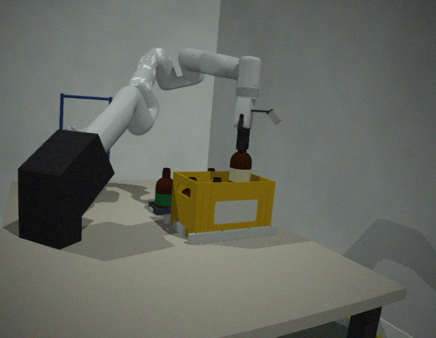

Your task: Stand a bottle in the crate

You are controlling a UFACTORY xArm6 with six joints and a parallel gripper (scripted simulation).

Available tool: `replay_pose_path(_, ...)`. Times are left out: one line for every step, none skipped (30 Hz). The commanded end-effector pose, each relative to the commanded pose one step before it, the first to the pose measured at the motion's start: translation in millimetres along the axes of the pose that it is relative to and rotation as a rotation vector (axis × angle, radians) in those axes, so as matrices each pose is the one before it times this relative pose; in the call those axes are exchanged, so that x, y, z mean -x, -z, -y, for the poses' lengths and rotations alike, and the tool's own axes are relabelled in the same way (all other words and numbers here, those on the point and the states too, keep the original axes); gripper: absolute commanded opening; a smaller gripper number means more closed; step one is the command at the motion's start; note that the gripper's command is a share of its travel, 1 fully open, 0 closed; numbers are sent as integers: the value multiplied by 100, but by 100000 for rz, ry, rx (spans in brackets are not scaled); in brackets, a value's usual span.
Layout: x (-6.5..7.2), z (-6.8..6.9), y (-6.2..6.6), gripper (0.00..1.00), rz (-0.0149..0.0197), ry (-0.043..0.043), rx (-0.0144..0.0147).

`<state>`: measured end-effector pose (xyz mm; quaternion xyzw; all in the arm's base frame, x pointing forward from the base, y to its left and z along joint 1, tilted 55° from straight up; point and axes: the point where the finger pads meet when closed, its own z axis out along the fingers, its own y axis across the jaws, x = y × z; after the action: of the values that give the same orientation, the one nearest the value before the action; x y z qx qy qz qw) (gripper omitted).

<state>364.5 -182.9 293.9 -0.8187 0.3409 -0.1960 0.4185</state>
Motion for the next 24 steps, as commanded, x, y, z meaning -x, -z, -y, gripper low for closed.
replay_pose_path(-72, 31, -446, 0, -252, 108, 46)
replay_pose_path(0, 0, -119, 0, 0, 0, 0)
replay_pose_path(1, 0, -116, 0, 0, -1, 1)
replay_pose_path(-1, 0, -114, 0, 0, 1, -1)
replay_pose_path(0, 0, -110, 0, 0, 0, 0)
replay_pose_path(0, 0, -107, 0, 0, 0, 0)
replay_pose_path(1, 0, -102, 0, 0, -1, 1)
replay_pose_path(0, 0, -98, 0, 0, 0, -1)
replay_pose_path(0, 0, -93, 0, 0, 0, 0)
replay_pose_path(0, 0, 0, 0, 0, 0, 0)
replay_pose_path(0, 0, 0, 0, 0, 0, 0)
replay_pose_path(0, 0, -88, 0, 0, 0, 0)
replay_pose_path(0, 0, -82, 0, 0, 0, 0)
replay_pose_path(0, 0, -77, 0, 0, 0, 1)
replay_pose_path(0, 0, -71, 0, 0, 0, 0)
replay_pose_path(0, 0, -65, 0, 0, 0, -1)
replay_pose_path(0, 0, -58, 0, 0, 0, 0)
replay_pose_path(0, 0, -52, 0, 0, 0, 0)
replay_pose_path(0, 0, -46, 0, 0, 0, 0)
replay_pose_path(0, 0, -40, 0, 0, 0, 0)
replay_pose_path(0, 0, -34, 0, 0, 0, 0)
replay_pose_path(0, 0, -28, 0, 0, 0, 0)
replay_pose_path(0, 0, -23, 0, 0, 0, 0)
replay_pose_path(0, 0, -18, 0, 0, 0, 0)
